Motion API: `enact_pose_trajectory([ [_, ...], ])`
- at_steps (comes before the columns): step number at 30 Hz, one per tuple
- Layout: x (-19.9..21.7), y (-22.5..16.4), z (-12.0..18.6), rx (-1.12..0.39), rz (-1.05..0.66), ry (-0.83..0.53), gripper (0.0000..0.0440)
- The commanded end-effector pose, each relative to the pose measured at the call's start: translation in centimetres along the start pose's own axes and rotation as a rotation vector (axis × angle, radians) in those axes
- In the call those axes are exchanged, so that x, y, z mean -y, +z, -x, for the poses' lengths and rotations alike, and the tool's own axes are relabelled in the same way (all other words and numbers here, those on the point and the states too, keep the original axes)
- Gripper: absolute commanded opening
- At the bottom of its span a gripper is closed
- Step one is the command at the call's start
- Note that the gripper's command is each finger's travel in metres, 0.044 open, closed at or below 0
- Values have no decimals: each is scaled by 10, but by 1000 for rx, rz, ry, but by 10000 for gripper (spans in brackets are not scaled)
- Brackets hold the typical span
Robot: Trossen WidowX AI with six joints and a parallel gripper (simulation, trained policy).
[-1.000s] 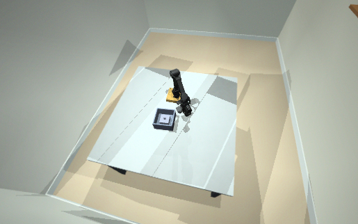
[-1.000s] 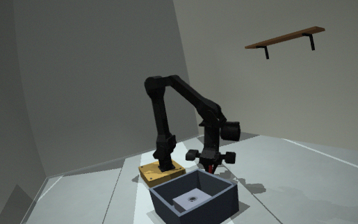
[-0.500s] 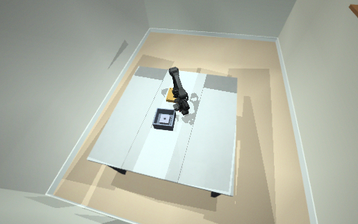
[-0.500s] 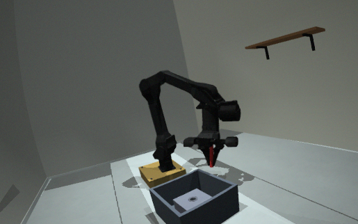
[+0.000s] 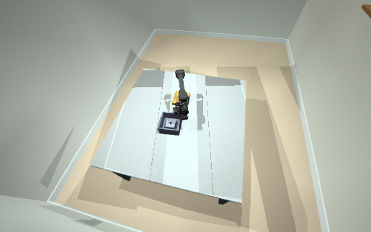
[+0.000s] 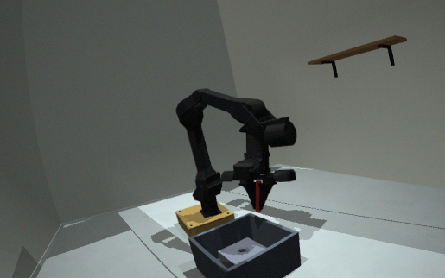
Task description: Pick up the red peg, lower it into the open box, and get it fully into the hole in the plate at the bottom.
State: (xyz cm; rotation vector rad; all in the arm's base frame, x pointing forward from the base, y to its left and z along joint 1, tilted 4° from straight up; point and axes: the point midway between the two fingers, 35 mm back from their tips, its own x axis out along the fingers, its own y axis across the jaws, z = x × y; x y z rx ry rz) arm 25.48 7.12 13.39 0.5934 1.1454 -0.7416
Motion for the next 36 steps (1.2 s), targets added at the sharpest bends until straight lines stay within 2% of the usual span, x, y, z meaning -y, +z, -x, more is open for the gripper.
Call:
enact_pose_trajectory([
  [1,-1,16,-5,21,-22,-8,0],
  [16,0,71,-44,27,-19,-20,1],
  [30,4,81,-83,-57,98,-12,3],
  [32,4,80,-88,-73,115,-12,28],
  [36,5,80,-96,-101,131,-13,123],
])
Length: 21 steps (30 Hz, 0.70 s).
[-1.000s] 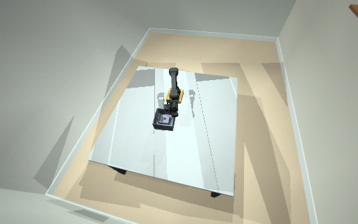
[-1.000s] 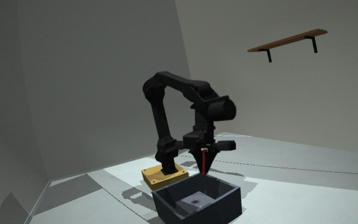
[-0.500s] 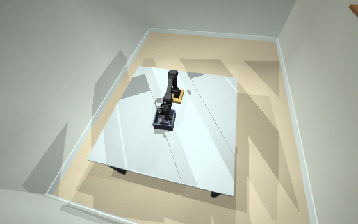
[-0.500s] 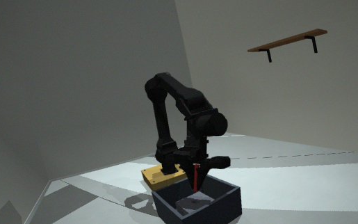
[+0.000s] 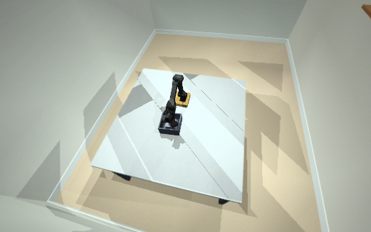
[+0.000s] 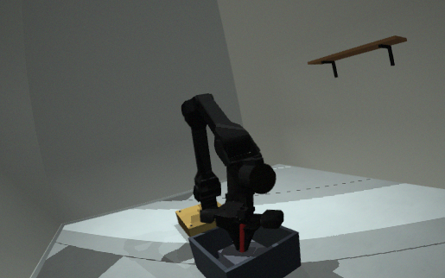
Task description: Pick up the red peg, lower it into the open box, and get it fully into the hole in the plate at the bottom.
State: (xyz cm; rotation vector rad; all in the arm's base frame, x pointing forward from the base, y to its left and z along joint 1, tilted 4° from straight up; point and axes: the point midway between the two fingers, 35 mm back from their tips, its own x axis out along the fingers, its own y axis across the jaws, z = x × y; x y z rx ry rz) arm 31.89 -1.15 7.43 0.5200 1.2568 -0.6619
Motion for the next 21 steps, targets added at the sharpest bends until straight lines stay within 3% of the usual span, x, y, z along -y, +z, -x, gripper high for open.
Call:
enact_pose_trajectory([
  [1,0,0,-7,-31,9,1,143],
  [6,-4,12,-3,-38,25,20,181],
  [16,-21,33,9,-77,29,62,440],
  [21,-35,42,19,-99,41,102,440],
])
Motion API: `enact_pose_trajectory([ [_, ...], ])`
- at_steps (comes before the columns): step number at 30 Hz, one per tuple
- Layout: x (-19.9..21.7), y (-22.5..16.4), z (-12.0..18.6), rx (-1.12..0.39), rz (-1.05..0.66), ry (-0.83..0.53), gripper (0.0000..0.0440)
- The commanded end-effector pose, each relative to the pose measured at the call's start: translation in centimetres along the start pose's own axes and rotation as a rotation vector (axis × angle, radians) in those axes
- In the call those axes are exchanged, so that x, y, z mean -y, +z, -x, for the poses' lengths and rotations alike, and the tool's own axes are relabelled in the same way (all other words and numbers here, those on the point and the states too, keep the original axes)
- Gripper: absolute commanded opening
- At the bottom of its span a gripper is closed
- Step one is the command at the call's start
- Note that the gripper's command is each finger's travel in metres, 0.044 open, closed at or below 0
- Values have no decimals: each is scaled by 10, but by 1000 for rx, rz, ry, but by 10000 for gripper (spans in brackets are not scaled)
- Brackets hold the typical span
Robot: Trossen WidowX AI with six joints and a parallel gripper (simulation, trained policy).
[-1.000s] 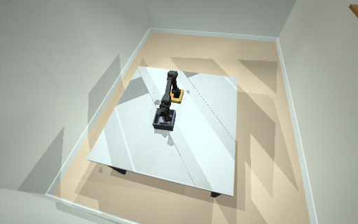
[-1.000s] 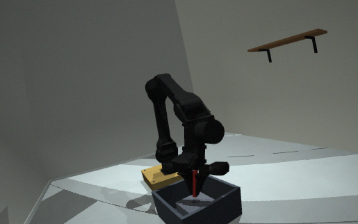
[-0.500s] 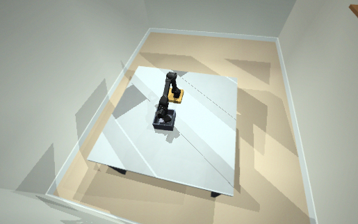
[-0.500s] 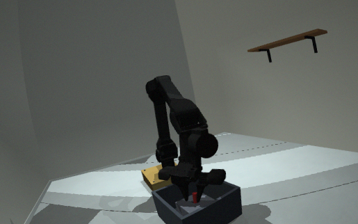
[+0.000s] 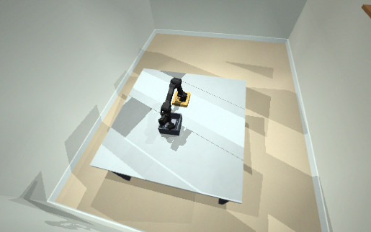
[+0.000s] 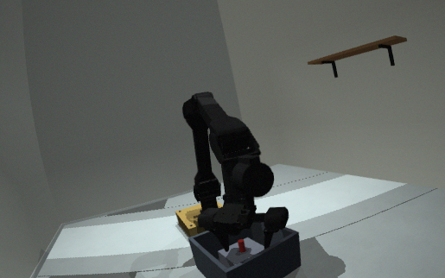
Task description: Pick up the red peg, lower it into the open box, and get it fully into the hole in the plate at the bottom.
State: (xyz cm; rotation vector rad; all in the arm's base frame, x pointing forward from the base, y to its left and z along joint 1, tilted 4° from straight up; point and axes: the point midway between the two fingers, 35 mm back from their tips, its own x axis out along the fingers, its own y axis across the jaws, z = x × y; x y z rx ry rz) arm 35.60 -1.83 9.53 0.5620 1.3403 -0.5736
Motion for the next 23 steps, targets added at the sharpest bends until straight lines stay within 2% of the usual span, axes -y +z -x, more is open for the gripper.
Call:
enact_pose_trajectory([
  [1,-17,9,8,-1,14,56,440],
  [13,-57,25,38,4,52,167,440],
  [23,-66,29,43,2,52,183,440],
])
